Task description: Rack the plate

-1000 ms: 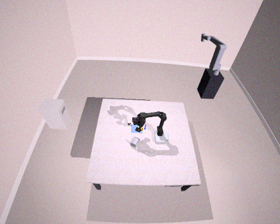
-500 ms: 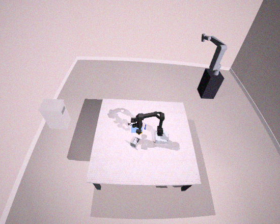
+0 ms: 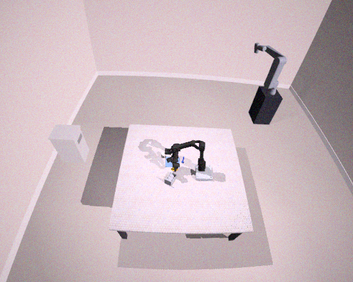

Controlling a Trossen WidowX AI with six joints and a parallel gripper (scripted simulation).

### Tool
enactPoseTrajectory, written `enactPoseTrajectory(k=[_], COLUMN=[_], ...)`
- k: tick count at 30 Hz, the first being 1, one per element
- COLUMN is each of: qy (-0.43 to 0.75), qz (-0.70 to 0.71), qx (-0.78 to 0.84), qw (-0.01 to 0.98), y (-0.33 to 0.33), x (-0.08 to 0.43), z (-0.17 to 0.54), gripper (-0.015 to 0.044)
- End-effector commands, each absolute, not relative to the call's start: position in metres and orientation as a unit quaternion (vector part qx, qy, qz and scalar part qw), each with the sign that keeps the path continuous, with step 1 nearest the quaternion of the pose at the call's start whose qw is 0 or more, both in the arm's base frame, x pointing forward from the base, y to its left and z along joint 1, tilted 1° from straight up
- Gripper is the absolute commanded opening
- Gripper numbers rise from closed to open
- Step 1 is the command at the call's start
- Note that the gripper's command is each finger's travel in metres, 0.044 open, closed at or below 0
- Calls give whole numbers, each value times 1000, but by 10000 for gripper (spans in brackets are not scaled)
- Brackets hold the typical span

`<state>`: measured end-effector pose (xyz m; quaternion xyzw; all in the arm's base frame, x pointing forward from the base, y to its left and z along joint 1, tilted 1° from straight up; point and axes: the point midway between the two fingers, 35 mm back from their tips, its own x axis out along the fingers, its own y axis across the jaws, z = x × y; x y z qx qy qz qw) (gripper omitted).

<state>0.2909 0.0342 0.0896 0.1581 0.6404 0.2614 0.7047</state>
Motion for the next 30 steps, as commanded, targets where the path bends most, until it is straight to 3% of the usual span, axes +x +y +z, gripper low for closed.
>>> enactPoseTrajectory(k=[1,30], qy=[605,262], qz=[315,514], qx=[156,96], qw=[714,811], y=[33,24], x=[291,287], z=[78,52], gripper=[0,0])
